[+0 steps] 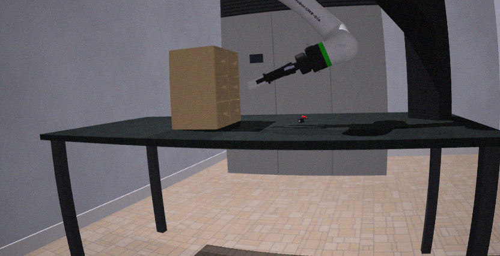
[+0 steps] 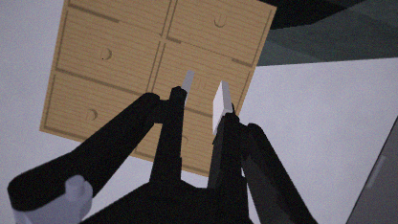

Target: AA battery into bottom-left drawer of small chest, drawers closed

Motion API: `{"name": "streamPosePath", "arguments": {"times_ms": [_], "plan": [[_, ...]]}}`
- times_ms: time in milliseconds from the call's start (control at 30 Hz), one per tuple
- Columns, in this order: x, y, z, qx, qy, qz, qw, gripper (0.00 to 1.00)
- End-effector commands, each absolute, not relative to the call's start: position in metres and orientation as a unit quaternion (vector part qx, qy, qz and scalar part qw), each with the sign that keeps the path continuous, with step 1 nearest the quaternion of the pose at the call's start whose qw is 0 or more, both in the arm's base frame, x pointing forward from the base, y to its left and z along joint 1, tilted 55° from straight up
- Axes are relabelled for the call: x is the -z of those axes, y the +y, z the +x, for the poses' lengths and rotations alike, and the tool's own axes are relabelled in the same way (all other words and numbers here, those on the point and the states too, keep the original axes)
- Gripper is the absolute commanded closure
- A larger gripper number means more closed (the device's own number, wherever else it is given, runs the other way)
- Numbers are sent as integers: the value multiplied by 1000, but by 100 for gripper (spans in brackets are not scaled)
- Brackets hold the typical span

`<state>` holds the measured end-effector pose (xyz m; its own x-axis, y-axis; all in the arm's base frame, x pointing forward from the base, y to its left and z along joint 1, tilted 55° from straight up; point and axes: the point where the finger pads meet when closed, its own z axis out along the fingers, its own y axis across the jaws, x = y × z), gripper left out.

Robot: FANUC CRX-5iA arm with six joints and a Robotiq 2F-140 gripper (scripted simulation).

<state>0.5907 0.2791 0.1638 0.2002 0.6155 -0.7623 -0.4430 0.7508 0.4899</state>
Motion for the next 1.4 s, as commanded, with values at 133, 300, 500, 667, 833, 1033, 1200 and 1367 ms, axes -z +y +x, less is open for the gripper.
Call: {"name": "streamPosePath", "arguments": {"times_ms": [133, 300, 500, 667, 833, 1033, 1200, 1367], "plan": [[-161, 293, 611, -343, 530, 82, 771, 80], [-158, 303, 625, -343, 530, 82, 771, 80], [-153, 324, 656, -343, 530, 82, 771, 80], [-150, 338, 676, -343, 530, 82, 771, 80], [-149, 344, 685, -343, 530, 82, 771, 80], [-148, 347, 688, -343, 530, 82, 771, 80], [-148, 347, 688, -343, 530, 82, 771, 80], [-148, 347, 688, -343, 530, 82, 771, 80]]}}
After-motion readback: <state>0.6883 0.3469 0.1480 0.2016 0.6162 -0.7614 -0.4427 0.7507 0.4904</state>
